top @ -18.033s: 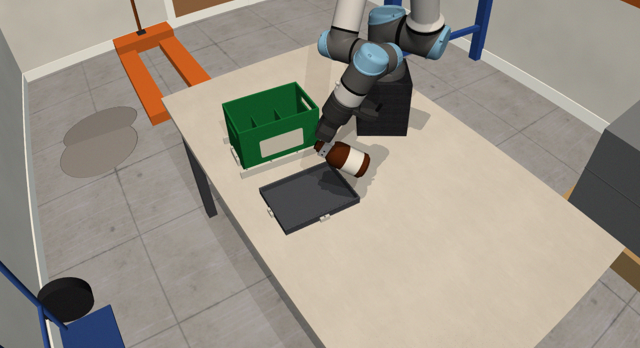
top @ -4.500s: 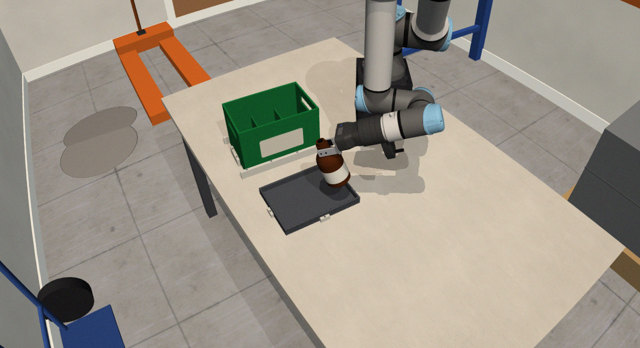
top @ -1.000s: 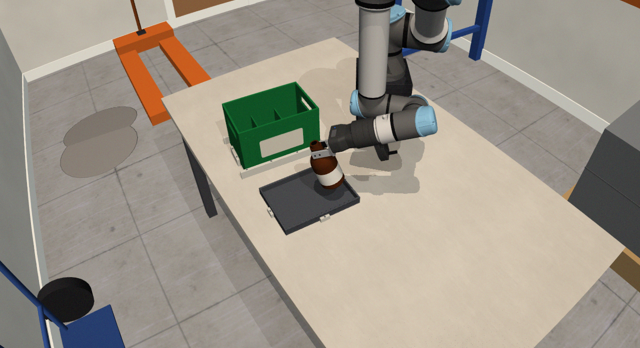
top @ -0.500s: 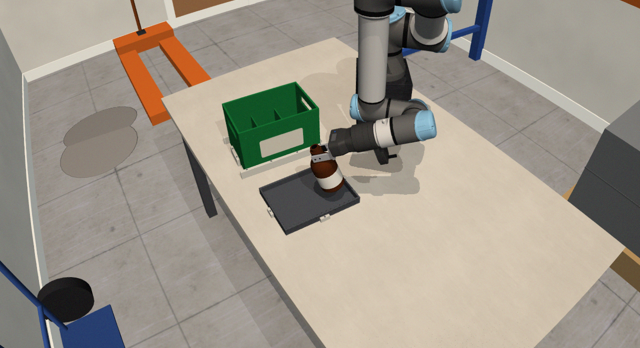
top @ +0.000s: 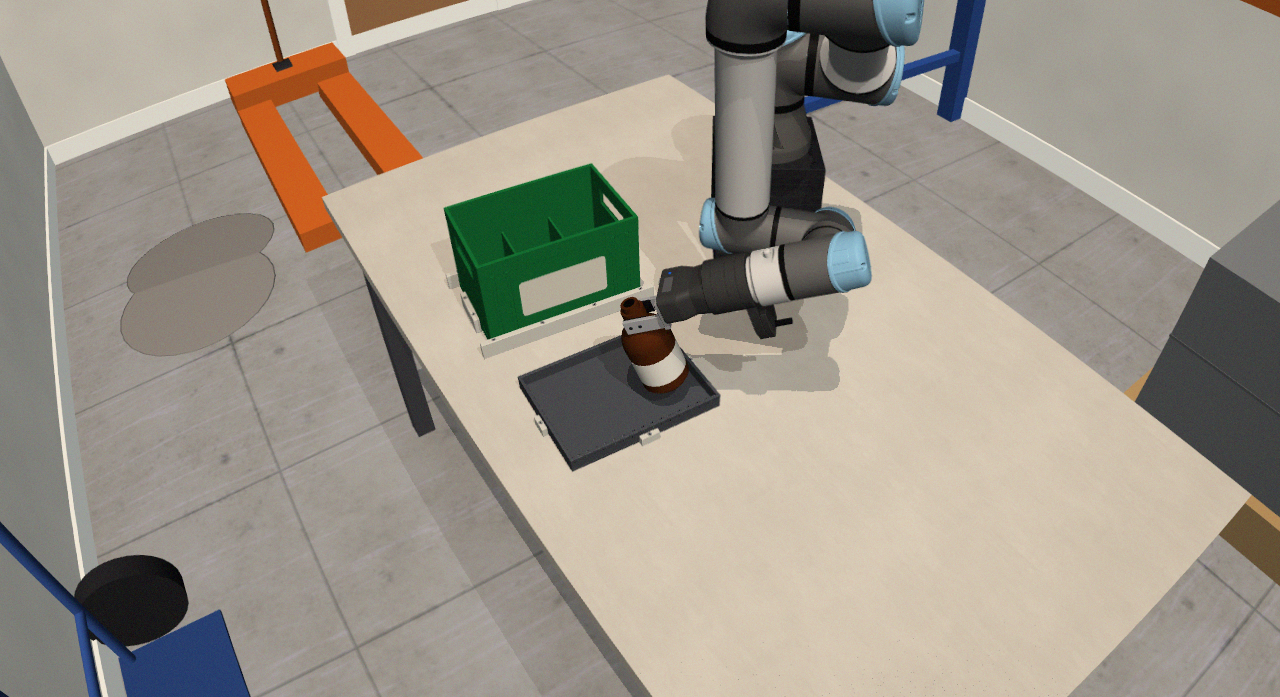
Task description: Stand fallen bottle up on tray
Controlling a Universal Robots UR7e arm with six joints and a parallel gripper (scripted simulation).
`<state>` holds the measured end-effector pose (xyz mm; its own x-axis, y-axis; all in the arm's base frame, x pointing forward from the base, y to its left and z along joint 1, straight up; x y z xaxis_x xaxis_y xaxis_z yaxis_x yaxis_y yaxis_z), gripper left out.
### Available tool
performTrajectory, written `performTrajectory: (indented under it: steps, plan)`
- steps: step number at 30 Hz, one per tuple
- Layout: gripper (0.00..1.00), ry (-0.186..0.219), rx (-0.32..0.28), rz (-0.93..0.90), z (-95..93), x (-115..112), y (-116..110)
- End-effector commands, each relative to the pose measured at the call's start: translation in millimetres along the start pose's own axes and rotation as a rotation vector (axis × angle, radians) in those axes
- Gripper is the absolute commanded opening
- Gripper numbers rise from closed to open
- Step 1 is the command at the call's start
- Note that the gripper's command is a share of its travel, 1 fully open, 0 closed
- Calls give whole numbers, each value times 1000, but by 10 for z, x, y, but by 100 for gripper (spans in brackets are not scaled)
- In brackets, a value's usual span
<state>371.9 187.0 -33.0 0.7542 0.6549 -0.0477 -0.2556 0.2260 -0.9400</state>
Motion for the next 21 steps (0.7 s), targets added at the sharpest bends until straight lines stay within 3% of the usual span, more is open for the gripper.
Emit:
performTrajectory:
  steps: [1, 21]
  plan:
    - [0, -1, -1, -1, -10, 3, 25]
    - [0, -1, -1, -1, -65, 11, 175]
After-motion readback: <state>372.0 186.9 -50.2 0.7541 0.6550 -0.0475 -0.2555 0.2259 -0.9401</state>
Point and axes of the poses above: the point where the finger pads meet when closed, its own z axis back along the fingers, its own x axis across the jaws, y = z × x, the point moved 7 cm from there along z, back along the fingers, and after that the axes turned 3 degrees about z, right-handed, at the moved point
